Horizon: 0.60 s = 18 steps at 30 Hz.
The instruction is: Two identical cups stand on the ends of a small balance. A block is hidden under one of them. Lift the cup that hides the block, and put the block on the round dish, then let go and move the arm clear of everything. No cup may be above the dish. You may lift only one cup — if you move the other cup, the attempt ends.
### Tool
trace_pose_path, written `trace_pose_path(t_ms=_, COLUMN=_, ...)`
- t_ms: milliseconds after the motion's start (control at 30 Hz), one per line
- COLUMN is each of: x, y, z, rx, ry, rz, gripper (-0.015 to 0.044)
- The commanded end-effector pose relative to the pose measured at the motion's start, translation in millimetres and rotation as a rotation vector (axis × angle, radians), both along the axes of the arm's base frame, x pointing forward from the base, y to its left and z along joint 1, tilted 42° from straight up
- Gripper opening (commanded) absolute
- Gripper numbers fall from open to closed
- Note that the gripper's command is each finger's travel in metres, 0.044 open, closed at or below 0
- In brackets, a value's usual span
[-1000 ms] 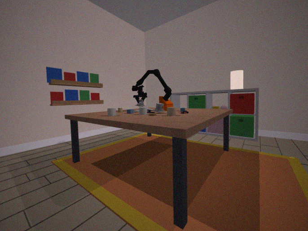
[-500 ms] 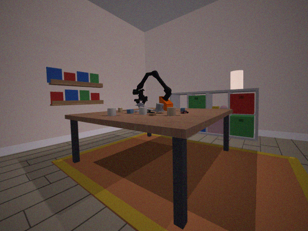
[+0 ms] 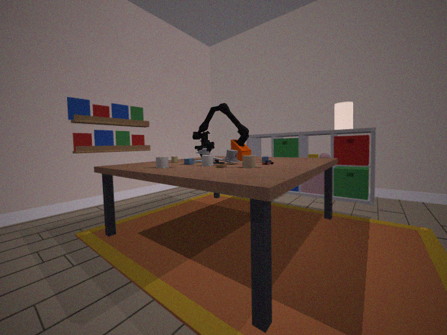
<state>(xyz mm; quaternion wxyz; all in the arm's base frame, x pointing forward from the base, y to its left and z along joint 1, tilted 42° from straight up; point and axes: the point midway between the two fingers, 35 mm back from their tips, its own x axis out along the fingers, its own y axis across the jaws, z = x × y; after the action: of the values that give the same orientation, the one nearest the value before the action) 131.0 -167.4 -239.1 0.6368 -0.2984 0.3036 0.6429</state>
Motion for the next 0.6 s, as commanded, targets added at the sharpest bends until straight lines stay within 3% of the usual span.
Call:
trace_pose_path(t_ms=0, x=0.0, y=0.0, z=0.0, rx=0.000, ry=0.000, rz=0.000, gripper=0.0026)
trace_pose_path(t_ms=500, x=0.1, y=-1.5, z=1.6, rx=0.000, ry=0.000, rz=0.000, gripper=0.0420)
trace_pose_path(t_ms=567, x=0.7, y=-12.9, z=14.9, rx=0.000, ry=0.001, rz=-0.003, gripper=0.0440)
